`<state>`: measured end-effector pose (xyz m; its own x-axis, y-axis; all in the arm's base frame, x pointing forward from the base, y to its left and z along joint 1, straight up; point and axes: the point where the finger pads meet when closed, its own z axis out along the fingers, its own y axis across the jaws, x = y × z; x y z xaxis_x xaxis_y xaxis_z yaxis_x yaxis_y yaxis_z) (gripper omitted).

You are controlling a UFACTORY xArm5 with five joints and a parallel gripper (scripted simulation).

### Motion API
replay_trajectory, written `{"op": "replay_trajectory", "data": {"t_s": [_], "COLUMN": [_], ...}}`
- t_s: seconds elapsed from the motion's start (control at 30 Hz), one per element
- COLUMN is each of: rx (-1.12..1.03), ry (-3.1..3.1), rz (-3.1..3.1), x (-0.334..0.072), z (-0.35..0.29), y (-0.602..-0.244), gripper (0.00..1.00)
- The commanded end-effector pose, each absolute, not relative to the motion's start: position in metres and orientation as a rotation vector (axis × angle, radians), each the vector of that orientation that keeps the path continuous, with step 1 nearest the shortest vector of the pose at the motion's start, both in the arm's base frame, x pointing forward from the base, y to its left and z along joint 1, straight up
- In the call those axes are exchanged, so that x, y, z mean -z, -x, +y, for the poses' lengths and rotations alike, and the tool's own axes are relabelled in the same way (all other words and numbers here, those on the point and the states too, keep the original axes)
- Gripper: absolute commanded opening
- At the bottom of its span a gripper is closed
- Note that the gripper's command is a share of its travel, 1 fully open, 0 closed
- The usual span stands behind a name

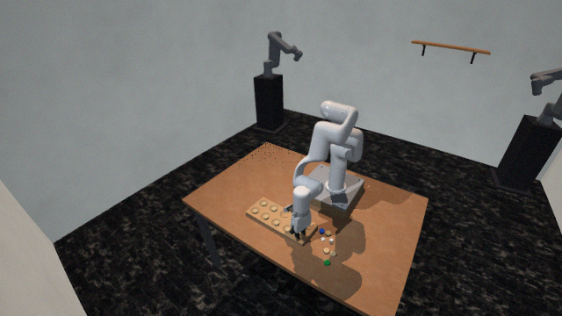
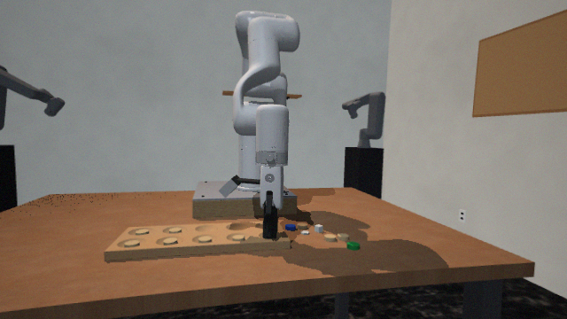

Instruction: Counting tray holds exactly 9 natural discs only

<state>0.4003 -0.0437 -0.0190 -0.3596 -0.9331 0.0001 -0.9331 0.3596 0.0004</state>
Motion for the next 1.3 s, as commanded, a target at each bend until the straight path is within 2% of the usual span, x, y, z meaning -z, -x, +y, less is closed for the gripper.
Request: {"op": "replay_trajectory", "data": {"t_s": [0.0,0.37,0.53,0.8,0.93,0.97,1.27], "rx": [-0.003,-0.003,-0.003,-0.003,-0.003,-0.003,-0.003], "ry": [-1.779,-1.779,-1.779,-1.779,-1.779,-1.779,-1.779], "rz": [-2.592,-2.592,-2.592,-2.592,-2.592,-2.592,-2.592], "x": [0.018,0.018,0.004,-0.069,-0.08,-0.08,-0.08], "z": [-0.044,-0.044,-0.044,-0.044,-0.044,-0.044,-0.044], "y": [-0.402,-0.402,-0.402,-0.401,-0.4,-0.4,-0.4], "gripper": [0.33,0.33,0.33,0.33,0.33,0.47,0.47]}}
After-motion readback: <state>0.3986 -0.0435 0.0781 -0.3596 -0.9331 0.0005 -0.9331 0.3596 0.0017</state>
